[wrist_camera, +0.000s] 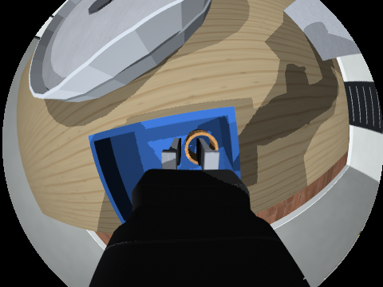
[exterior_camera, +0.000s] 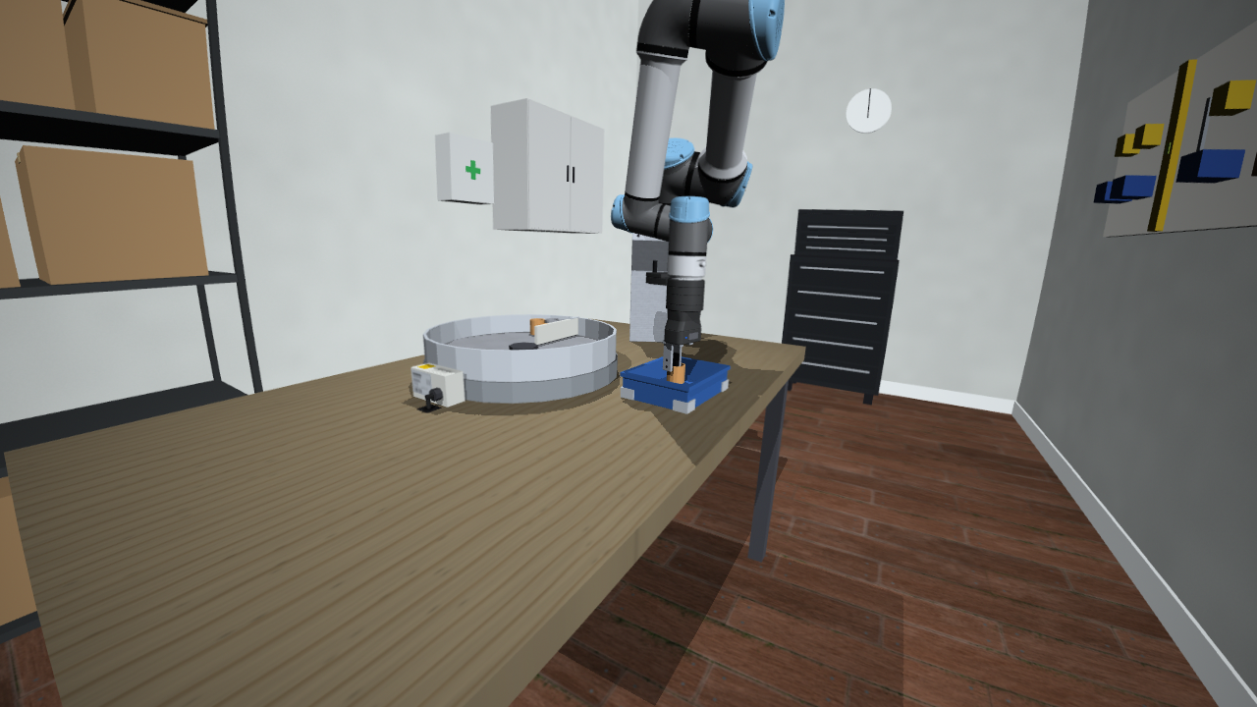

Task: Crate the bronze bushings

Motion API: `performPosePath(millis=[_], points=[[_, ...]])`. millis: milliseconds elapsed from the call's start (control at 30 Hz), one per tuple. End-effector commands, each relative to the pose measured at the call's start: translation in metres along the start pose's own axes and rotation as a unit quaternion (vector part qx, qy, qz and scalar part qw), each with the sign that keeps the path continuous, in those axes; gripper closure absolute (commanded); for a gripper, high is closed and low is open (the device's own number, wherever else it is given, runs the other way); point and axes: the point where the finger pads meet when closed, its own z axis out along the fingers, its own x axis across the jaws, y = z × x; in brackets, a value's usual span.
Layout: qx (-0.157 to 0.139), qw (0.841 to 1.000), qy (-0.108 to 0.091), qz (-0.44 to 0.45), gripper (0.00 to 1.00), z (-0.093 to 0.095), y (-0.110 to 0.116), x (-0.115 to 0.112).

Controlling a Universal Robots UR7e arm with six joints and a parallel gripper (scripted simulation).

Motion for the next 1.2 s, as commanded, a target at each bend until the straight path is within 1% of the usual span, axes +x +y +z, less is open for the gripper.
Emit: performPosePath(millis=[0,67,467,633,1033,1167], points=[[0.000,1.000,-0.001,0.000,0.53,-0.004,0.000,0.000],[0.000,1.000,-0.001,0.000,0.53,-0.006,0.000,0.000],[0.000,1.000,-0.001,0.000,0.53,-0.006,0.000,0.000],[0.000,1.000,-0.001,0.000,0.53,-0.012,0.001,0.001],[0.000,1.000,-0.001,0.000,0.53,-0.012,0.001,0.001],[0.000,1.000,-0.001,0.000,0.53,-0.017,0.001,0.001]])
